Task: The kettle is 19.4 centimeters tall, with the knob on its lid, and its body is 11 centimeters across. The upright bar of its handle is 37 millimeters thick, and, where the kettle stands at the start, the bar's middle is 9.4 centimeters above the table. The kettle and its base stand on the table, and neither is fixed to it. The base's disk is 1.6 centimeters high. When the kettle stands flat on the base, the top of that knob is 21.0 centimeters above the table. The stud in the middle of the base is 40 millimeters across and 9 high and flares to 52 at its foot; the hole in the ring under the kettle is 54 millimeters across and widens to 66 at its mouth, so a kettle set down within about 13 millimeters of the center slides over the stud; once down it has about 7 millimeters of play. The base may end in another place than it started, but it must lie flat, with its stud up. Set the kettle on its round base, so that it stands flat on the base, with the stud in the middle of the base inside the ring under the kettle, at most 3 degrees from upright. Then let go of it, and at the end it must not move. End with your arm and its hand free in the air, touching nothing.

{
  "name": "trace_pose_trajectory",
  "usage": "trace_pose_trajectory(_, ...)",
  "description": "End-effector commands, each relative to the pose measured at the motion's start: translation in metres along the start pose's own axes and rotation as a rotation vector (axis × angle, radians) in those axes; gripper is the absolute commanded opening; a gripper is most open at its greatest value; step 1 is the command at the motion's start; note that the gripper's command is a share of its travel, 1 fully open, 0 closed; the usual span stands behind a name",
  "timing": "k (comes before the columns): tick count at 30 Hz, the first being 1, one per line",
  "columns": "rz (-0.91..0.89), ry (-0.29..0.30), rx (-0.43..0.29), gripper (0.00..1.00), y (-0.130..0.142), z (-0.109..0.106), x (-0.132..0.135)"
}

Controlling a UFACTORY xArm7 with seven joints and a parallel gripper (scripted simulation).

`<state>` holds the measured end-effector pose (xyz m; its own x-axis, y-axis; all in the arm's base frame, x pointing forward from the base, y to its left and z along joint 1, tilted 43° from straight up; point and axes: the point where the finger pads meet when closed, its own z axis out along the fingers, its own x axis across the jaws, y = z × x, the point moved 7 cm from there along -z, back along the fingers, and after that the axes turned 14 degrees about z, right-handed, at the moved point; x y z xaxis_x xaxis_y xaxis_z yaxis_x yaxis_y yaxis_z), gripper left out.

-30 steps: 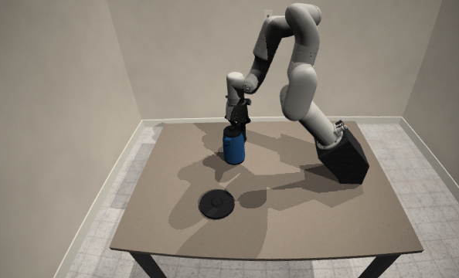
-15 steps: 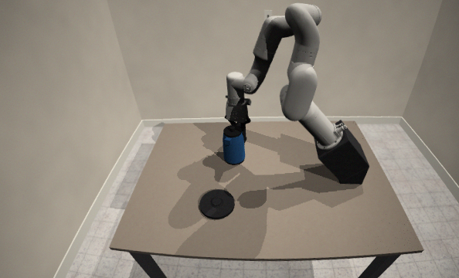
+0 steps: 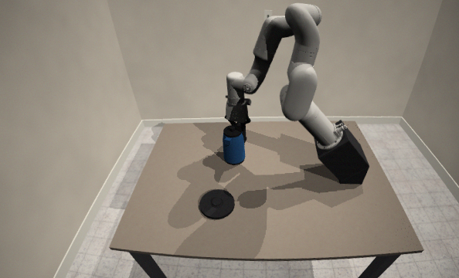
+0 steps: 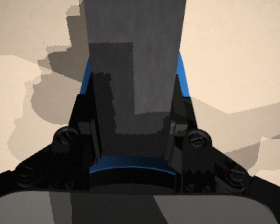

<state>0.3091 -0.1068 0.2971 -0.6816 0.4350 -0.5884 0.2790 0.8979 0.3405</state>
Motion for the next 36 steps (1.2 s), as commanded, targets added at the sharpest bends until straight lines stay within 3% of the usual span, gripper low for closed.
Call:
trace_pose_trajectory(1, 0.000, -0.003, 0.000, 0.00, 0.000, -0.002, -0.001)
trace_pose_trajectory(36, 0.000, -0.003, 0.000, 0.00, 0.000, -0.045, -0.001)
